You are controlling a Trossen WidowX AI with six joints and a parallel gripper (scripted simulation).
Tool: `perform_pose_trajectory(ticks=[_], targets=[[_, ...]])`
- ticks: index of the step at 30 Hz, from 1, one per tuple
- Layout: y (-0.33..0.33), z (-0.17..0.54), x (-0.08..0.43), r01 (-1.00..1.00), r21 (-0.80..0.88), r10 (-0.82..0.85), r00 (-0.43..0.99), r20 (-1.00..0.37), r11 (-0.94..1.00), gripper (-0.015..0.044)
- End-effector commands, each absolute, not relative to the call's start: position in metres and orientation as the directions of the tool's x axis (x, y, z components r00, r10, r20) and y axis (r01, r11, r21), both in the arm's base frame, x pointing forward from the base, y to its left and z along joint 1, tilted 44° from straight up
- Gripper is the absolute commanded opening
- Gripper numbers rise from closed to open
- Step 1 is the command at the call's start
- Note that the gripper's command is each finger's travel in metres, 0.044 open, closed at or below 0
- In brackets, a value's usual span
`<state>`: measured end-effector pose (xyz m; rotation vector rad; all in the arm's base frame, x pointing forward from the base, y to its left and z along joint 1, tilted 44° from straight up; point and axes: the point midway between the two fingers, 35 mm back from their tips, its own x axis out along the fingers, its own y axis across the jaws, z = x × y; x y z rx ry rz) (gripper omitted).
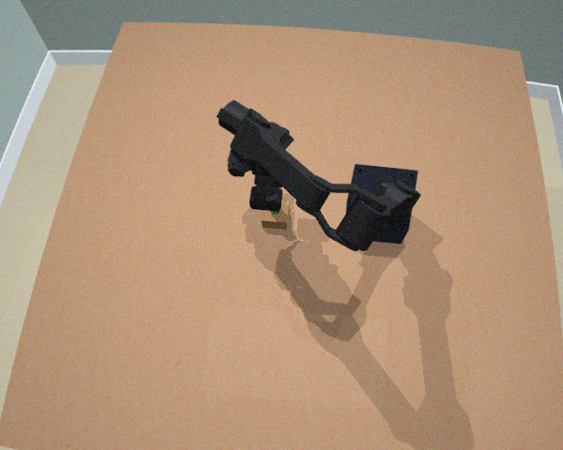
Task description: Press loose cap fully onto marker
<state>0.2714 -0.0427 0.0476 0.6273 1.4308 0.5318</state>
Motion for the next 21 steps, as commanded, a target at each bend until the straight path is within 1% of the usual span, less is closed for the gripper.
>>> perform_pose_trajectory(ticks=[1,6,21], targets=[[-0.0722,0.0807,0.2648,0.029,0.676,0.672,0.079,-0.736,0.737,0.0],[-0.0722,0.0807,0.2648,0.029,0.676,0.672,0.079,-0.736,0.737,0.0],[-0.0722,0.0807,0.2648,0.029,0.676,0.672,0.079,-0.736,0.737,0.0394]])
